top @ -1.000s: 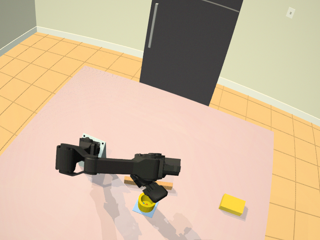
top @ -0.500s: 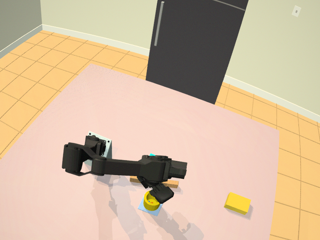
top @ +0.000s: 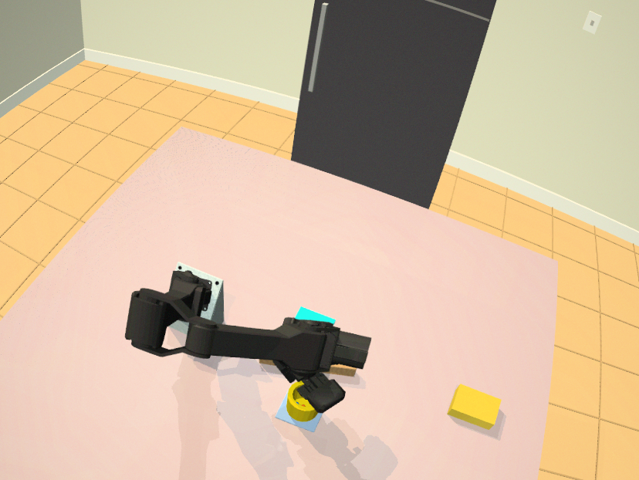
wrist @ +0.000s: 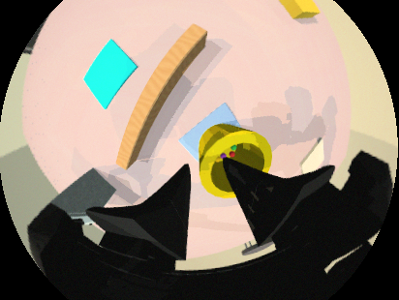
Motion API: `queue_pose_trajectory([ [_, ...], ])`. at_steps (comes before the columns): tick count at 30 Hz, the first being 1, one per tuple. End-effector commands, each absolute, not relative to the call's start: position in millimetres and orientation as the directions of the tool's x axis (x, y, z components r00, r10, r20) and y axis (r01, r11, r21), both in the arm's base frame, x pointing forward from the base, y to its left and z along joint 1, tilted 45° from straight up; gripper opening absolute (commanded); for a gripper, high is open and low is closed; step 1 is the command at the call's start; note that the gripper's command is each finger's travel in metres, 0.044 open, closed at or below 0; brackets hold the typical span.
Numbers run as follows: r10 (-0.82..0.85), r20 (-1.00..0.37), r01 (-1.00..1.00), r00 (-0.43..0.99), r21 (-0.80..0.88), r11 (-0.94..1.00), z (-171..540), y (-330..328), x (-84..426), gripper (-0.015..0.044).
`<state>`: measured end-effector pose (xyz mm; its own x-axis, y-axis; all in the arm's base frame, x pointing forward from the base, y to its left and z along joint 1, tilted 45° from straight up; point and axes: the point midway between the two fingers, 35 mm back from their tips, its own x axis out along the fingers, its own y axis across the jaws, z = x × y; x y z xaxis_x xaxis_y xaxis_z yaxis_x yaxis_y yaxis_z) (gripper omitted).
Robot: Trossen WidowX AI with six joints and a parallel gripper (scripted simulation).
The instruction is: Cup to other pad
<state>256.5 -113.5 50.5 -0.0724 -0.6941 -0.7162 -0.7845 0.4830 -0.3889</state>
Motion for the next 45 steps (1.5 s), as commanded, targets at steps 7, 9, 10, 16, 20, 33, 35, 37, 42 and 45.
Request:
queue_pose_trajectory([
  [7,-0.7,-0.71,-0.791,-0.077,-0.384,0.477,38.5,-125.7,252.0,0.0167],
  [9,-0.701,-0.709,-0.791,-0.077,-0.384,0.477,36.5,-128.0,251.3,0.0167],
  [10,-0.701,-0.709,-0.791,-0.077,-0.385,0.476,35.7,-128.9,251.1,0.0167],
  [16,-0.701,-0.709,-0.791,-0.078,-0.385,0.476,35.0,-129.7,250.8,0.0167],
  [20,-0.697,-0.713,-0.785,-0.074,-0.389,0.482,36.4,-128.6,252.6,0.014],
  [33,-0.697,-0.713,-0.785,-0.074,-0.389,0.482,36.4,-128.6,252.6,0.0053],
  [35,-0.697,-0.713,-0.785,-0.074,-0.389,0.482,36.4,-128.6,252.6,0.004],
  [37,-0.697,-0.713,-0.785,-0.074,-0.389,0.482,36.4,-128.6,252.6,0.0027],
  [42,-0.697,-0.713,-0.785,-0.074,-0.389,0.482,37.5,-127.4,253.0,0.0],
  [45,-0.696,-0.714,-0.786,-0.075,-0.388,0.482,41.6,-122.8,254.1,0.0],
])
